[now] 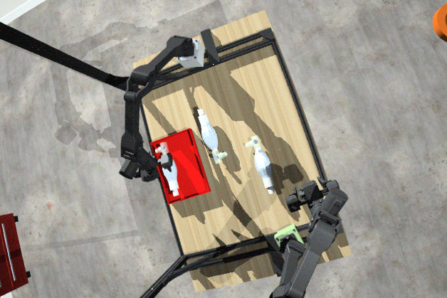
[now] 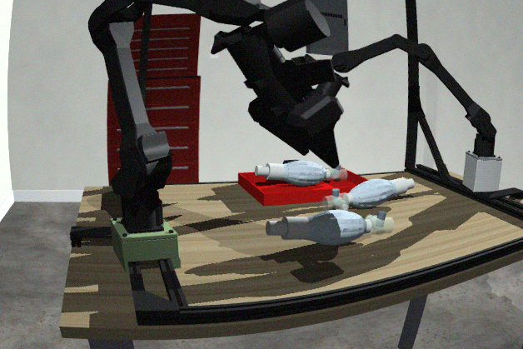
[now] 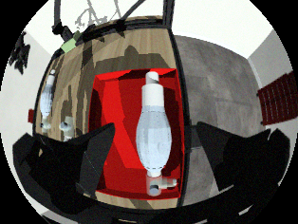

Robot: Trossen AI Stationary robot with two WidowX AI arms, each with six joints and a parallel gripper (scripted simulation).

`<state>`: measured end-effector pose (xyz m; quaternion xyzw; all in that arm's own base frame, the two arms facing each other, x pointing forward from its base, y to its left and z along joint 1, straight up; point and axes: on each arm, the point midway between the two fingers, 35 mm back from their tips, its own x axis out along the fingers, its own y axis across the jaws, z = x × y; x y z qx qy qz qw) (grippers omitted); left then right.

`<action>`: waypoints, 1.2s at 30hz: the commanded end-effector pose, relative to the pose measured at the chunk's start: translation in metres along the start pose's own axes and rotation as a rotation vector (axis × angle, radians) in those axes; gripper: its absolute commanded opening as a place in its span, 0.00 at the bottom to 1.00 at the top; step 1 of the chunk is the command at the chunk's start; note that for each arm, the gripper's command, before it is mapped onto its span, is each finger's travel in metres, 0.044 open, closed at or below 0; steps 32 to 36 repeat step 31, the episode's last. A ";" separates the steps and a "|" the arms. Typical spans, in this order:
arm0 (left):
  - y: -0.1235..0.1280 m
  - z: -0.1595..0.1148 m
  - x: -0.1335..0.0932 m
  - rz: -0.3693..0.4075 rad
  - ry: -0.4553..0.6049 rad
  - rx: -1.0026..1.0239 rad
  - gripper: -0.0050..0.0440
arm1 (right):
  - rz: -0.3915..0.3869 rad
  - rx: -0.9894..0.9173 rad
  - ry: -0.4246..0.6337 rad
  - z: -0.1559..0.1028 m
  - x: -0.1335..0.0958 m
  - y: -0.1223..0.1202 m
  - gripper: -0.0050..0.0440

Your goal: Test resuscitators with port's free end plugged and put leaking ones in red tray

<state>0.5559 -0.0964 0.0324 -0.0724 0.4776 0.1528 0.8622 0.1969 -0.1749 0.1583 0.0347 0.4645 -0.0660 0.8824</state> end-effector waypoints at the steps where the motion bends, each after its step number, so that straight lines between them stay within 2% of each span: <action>1: -0.017 -0.014 -0.017 -0.002 0.006 -0.001 1.00 | -0.002 -0.001 0.000 0.000 0.000 0.000 1.00; 10: -0.074 -0.084 -0.098 0.000 0.021 -0.004 1.00 | -0.002 -0.001 0.000 0.000 0.000 0.000 1.00; 16: -0.074 -0.084 -0.098 0.000 0.021 -0.004 1.00 | -0.002 -0.001 0.000 0.000 0.000 0.000 1.00; 17: -0.085 -0.092 -0.102 -0.019 0.022 0.014 1.00 | 0.000 0.000 0.000 0.000 0.000 0.000 1.00; 27: -0.099 -0.166 -0.188 -0.002 -0.001 0.000 1.00 | 0.000 0.000 0.000 0.000 0.000 0.000 1.00; 36: -0.099 -0.166 -0.188 -0.002 -0.001 0.000 1.00 | 0.000 0.000 0.000 0.000 0.000 0.000 1.00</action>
